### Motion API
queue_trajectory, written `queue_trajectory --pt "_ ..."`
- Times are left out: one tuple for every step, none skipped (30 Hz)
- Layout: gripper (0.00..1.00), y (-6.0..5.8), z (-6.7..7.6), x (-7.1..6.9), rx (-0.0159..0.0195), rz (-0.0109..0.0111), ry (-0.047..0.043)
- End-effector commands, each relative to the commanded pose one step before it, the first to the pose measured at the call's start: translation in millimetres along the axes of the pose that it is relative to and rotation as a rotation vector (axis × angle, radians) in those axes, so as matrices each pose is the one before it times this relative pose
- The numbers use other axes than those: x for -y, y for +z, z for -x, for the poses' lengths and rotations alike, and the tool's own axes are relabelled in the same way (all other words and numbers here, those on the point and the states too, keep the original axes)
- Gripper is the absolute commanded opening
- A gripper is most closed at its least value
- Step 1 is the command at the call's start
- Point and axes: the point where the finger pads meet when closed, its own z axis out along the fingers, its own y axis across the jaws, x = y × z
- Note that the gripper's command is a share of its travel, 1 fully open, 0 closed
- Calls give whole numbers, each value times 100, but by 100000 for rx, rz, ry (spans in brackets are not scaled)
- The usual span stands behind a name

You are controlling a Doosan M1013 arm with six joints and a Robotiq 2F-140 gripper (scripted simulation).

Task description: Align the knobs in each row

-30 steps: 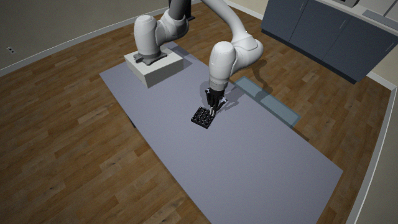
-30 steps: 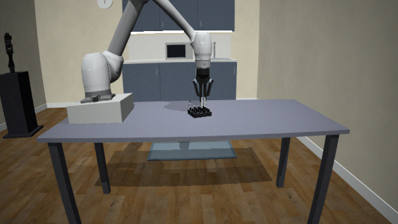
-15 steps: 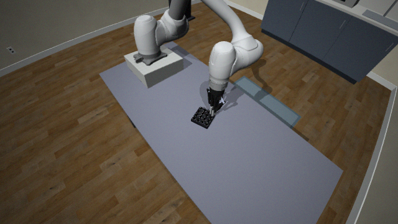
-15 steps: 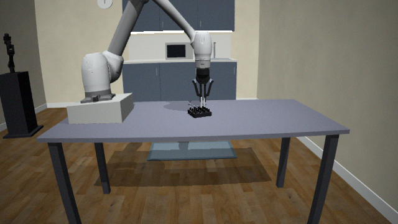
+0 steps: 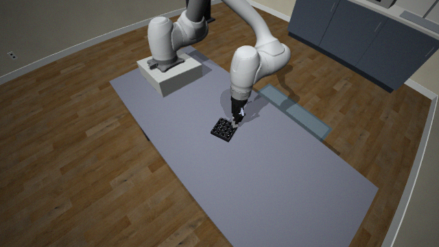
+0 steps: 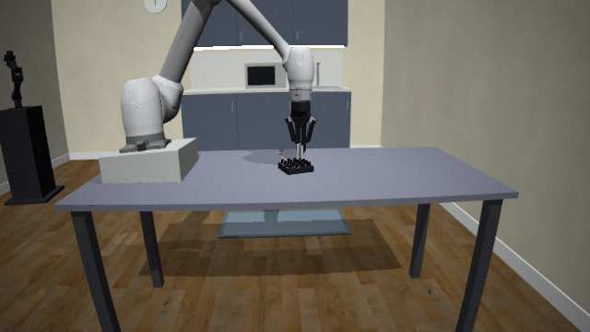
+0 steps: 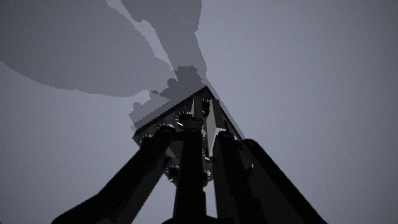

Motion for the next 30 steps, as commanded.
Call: queue_trajectory --pt "5 -11 -11 3 495 164 11274" --pt "5 0 0 0 0 0 2672" --pt "5 0 0 0 0 0 2651" --pt "5 0 0 0 0 0 2626" --pt "5 0 0 0 0 0 2597" --pt "5 0 0 0 0 0 2563" --pt "5 0 0 0 0 0 2525" --pt "5 0 0 0 0 0 2483" --pt "5 0 0 0 0 0 2437" --pt "5 0 0 0 0 0 2387" --pt "5 0 0 0 0 0 0" --pt "5 0 0 0 0 0 0" --pt "5 0 0 0 0 0 2333" --pt "5 0 0 0 0 0 2276" --pt "5 0 0 0 0 0 2215" --pt "5 0 0 0 0 0 2151" --pt "5 0 0 0 0 0 2084" --pt "5 0 0 0 0 0 2014" --pt "5 0 0 0 0 0 1941" --pt "5 0 0 0 0 0 1866" --pt "5 0 0 0 0 0 1788" --pt "5 0 0 0 0 0 1709" --pt "5 0 0 0 0 0 1627" --pt "5 0 0 0 0 0 1544" --pt "5 0 0 0 0 0 1460" --pt "5 0 0 0 0 0 1376" --pt "5 0 0 0 0 0 1290" --pt "5 0 0 0 0 0 0" --pt "5 0 0 0 0 0 0" --pt "5 0 0 0 0 0 1204"
